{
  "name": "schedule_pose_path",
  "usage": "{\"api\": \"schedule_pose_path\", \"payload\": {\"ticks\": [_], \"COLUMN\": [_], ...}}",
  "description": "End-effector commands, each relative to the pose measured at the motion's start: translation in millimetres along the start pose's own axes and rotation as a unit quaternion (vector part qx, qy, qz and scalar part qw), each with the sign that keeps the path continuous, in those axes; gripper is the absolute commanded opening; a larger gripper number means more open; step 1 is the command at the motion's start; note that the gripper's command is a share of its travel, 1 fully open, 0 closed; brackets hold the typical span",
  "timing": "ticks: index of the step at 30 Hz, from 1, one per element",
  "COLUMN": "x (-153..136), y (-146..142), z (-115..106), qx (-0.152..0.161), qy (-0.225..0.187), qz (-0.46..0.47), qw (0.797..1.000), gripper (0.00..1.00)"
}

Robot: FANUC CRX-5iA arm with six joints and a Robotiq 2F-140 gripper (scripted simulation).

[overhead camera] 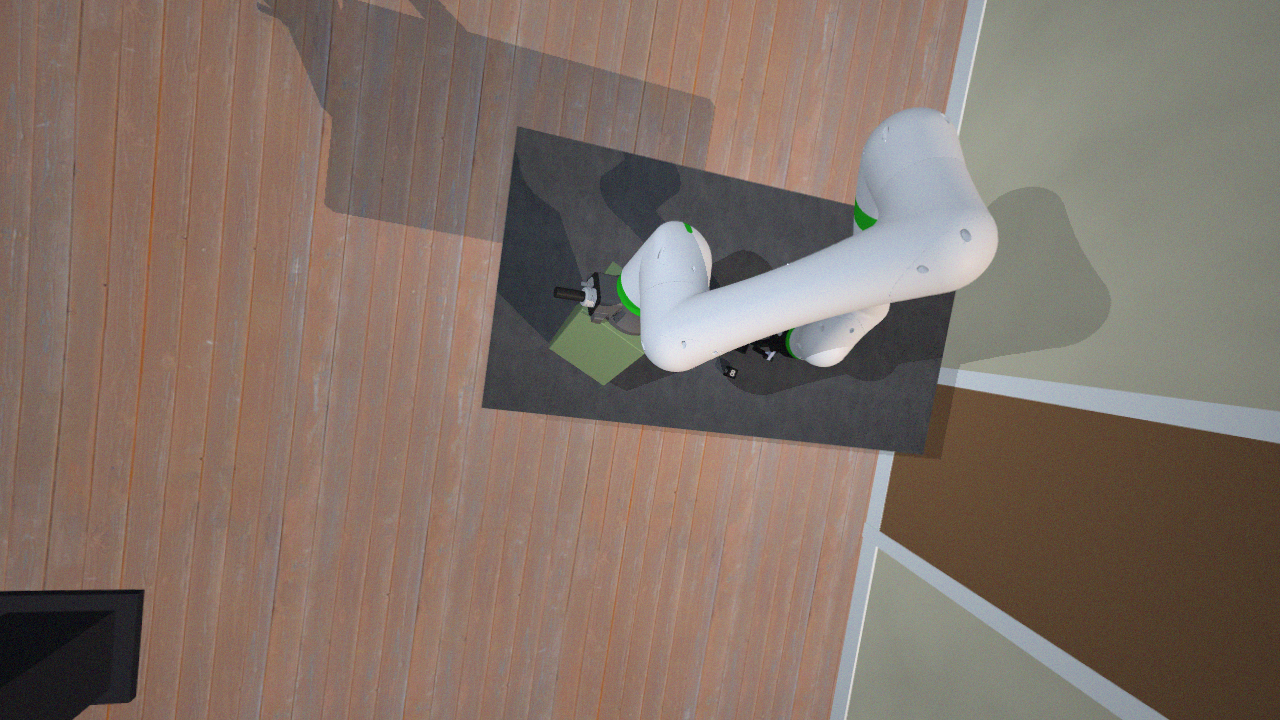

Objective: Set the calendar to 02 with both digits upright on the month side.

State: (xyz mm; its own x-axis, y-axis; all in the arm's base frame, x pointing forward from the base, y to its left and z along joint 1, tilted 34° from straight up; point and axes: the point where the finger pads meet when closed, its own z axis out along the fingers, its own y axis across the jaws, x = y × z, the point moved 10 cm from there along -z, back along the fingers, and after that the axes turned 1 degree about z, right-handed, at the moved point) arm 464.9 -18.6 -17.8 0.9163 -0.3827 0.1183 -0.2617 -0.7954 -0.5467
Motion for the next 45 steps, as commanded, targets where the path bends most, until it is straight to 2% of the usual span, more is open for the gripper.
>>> {"api": "schedule_pose_path", "payload": {"ticks": [1,22,45], "x": [0.2,0.2,0.2], "y": [0.1,0.1,0.1], "z": [2.1,16.2,17.6], "qx": [0.0,0.0,0.0], "qy": [0.0,0.0,0.0], "qz": [0.0,0.0,0.0], "qw": [1.0,1.0,1.0], "gripper": [0.17,0.17,0.17]}}
